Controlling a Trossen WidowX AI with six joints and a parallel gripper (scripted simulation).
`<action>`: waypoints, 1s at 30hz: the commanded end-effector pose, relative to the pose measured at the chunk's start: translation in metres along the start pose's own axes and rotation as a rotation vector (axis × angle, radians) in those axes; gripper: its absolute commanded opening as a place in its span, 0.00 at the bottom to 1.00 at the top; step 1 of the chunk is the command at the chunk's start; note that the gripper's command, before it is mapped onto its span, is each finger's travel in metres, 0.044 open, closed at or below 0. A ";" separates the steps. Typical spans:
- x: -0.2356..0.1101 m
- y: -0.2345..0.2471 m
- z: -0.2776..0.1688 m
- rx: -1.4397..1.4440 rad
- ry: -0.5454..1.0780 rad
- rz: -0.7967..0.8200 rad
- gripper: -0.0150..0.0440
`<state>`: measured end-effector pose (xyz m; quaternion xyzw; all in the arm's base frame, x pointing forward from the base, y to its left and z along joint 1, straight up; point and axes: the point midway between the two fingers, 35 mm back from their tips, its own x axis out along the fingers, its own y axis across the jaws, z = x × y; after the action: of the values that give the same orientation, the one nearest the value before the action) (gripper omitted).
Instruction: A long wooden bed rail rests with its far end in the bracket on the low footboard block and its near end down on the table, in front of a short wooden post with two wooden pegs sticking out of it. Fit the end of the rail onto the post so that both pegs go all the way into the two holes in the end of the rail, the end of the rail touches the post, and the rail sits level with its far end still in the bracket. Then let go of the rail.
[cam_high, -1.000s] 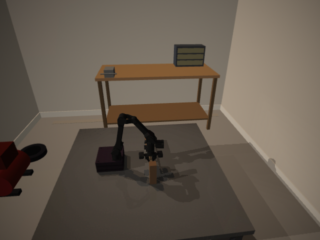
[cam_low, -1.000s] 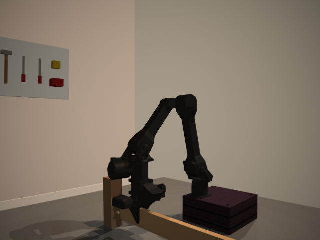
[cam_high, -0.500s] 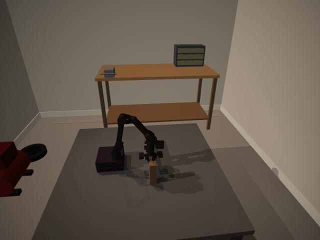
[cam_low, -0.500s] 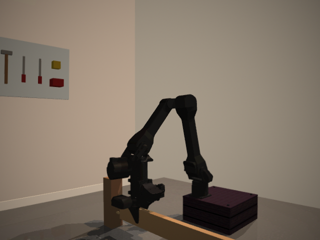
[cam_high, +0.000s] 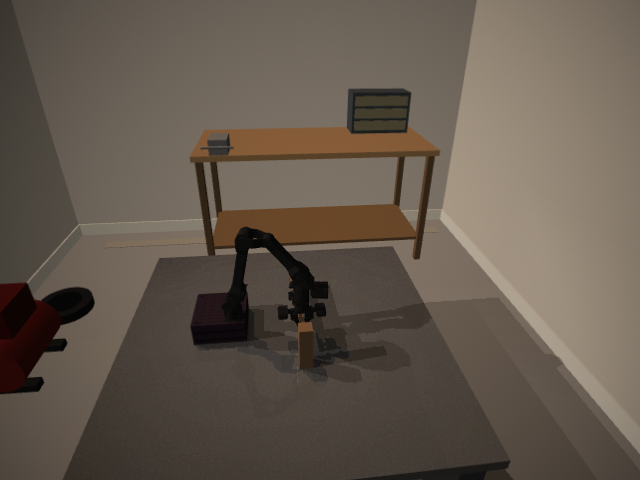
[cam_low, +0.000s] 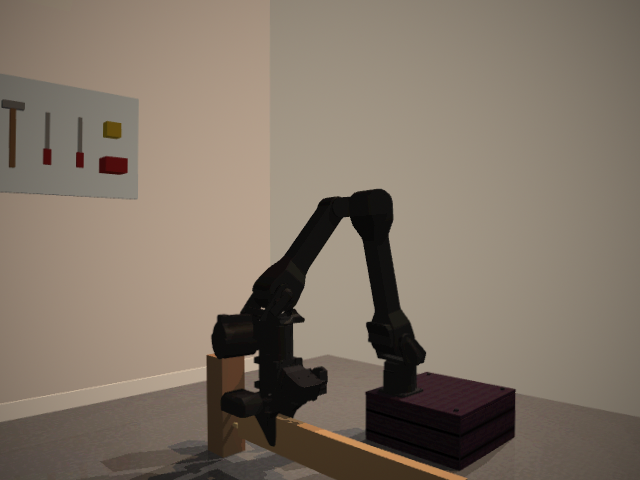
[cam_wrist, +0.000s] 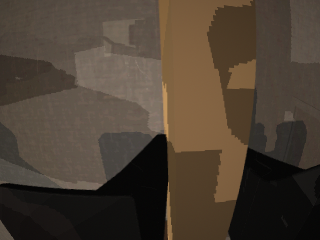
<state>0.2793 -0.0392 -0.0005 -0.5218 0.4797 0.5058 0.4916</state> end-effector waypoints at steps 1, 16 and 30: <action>-0.001 -0.001 -0.001 -0.003 0.000 -0.002 0.25; -0.001 -0.001 -0.006 -0.003 0.000 -0.002 0.25; -0.001 -0.001 -0.011 -0.003 0.001 -0.002 0.25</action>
<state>0.2799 -0.0490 -0.0004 -0.5219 0.4800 0.5058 0.4913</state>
